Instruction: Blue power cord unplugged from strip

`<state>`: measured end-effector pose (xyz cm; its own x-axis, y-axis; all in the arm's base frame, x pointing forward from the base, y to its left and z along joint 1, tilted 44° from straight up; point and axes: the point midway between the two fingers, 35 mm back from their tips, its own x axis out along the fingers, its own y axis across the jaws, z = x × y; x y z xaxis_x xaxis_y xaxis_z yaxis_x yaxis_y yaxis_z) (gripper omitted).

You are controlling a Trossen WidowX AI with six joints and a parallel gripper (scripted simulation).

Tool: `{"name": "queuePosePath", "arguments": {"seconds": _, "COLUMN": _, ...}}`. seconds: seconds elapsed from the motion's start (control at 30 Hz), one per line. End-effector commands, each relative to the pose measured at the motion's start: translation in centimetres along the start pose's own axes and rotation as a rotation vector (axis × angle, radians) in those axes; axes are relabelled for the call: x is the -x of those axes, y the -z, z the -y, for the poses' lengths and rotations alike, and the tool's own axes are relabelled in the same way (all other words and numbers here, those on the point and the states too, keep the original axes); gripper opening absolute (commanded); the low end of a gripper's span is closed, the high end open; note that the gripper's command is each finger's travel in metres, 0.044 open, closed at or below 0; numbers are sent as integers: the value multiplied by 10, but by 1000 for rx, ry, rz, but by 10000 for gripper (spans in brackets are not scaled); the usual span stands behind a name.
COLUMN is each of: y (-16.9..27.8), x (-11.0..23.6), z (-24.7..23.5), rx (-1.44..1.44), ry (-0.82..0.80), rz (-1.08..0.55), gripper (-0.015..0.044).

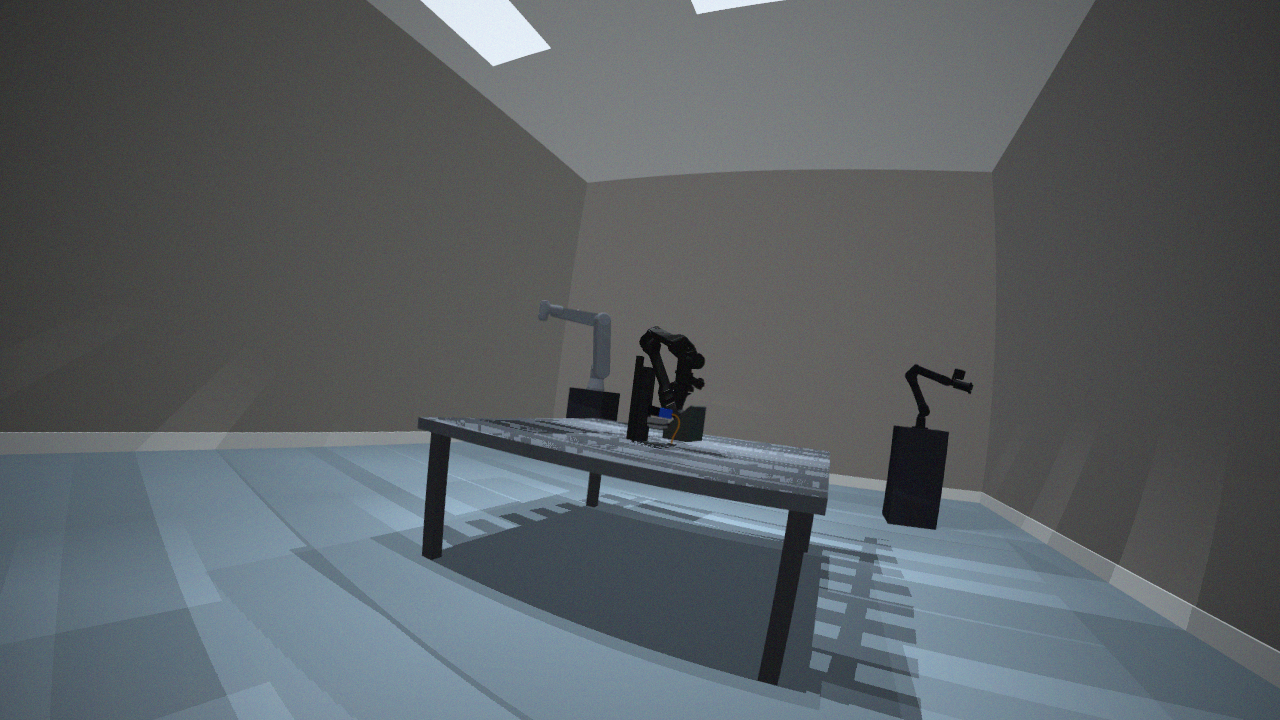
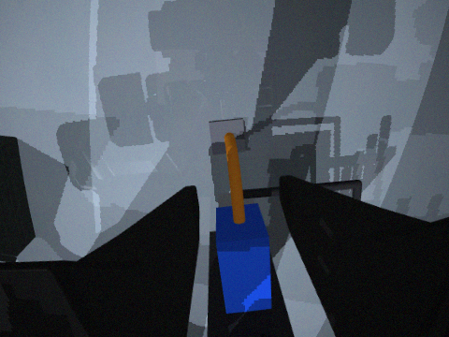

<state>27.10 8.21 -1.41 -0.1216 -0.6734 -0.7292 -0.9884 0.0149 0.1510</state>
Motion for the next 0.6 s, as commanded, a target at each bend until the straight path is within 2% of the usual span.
{"name": "queuePosePath", "arguments": {"seconds": 0.0, "y": 7, "x": 2, "z": 1, "rx": 1, "ry": 7, "rz": -2, "gripper": 160}}
{"name": "queuePosePath", "arguments": {"seconds": 0.57, "y": 35, "x": 2, "z": 1, "rx": 1, "ry": 6, "rz": -3, "gripper": 160}}
